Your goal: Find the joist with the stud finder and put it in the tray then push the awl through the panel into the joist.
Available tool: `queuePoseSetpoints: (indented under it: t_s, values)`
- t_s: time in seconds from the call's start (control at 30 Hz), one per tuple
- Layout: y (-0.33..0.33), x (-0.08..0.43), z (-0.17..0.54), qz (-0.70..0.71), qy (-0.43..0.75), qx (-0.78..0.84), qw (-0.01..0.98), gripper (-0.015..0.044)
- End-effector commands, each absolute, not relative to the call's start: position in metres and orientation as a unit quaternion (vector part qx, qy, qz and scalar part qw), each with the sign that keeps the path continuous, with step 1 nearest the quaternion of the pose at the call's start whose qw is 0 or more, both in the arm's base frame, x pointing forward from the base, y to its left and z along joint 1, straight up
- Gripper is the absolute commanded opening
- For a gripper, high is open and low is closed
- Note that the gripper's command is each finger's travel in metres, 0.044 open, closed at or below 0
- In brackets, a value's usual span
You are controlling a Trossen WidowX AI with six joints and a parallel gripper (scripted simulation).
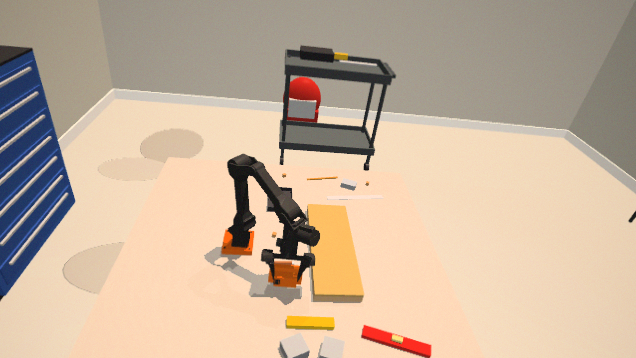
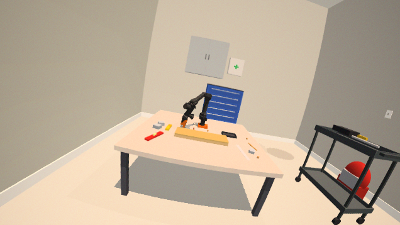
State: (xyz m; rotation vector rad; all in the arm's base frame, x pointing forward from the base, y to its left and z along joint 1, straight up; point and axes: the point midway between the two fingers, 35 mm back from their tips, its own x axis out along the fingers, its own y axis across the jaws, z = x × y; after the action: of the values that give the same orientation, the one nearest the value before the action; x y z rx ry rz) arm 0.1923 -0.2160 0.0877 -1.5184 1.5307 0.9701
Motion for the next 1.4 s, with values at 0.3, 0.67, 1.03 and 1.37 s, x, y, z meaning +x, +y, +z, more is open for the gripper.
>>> queuePoseSetpoints:
  t_s: [0.3, 0.67, 1.03, 1.37]
  values:
    - [-0.2143, 0.1922, 0.0891, 0.345, 0.618, -0.612, 0.352, 0.0000]
    - [-0.2127, 0.1922, 0.0884, 0.326, 0.628, -0.623, 0.335, 0.0000]
    - [-0.2112, 0.1926, 0.0865, 0.301, 0.641, -0.635, 0.309, 0.0000]
    - [-0.2093, 0.1924, 0.0854, 0.276, 0.652, -0.646, 0.286, 0.0000]
